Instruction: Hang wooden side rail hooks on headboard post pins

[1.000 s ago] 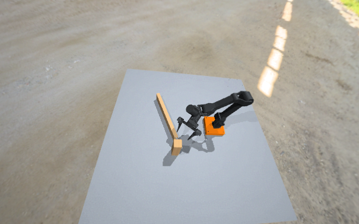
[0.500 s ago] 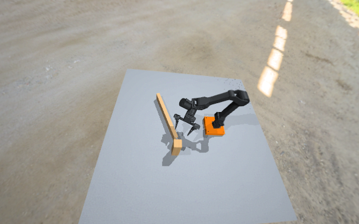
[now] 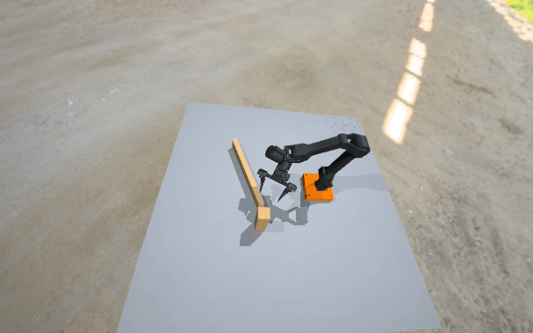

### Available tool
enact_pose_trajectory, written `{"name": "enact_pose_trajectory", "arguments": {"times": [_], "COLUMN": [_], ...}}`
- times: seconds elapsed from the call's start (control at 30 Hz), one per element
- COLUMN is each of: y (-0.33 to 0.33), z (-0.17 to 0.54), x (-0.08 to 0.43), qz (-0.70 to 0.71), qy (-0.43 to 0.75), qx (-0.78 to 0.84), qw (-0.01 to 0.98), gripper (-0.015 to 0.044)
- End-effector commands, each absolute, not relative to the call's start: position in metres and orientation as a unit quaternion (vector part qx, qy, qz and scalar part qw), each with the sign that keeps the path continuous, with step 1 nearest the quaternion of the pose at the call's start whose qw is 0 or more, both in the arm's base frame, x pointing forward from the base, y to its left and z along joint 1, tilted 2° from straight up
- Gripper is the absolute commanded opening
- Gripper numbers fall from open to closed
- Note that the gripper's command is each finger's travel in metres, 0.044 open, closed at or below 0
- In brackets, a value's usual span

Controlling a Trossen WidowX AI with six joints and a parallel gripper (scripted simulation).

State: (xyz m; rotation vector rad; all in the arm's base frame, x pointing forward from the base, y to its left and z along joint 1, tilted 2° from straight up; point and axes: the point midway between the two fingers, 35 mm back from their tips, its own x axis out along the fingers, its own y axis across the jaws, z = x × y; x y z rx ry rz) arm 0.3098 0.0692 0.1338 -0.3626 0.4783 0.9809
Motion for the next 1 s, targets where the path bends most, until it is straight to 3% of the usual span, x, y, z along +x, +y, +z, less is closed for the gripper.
{"name": "enact_pose_trajectory", "arguments": {"times": [0.0, 0.23, 0.47, 0.73, 0.97], "y": [0.066, 0.056, 0.045, 0.031, 0.023], "z": [0.134, 0.133, 0.134, 0.140, 0.146], "x": [0.320, 0.343, 0.357, 0.366, 0.368], "qz": [0.431, 0.274, 0.056, -0.224, -0.375], "qy": [0.295, 0.483, 0.598, 0.618, 0.577], "qx": [-0.107, 0.088, 0.251, 0.383, 0.427], "qw": [0.846, 0.827, 0.759, 0.649, 0.586], "gripper": [0.0440, 0.0440, 0.0440, 0.0440, 0.0440]}}
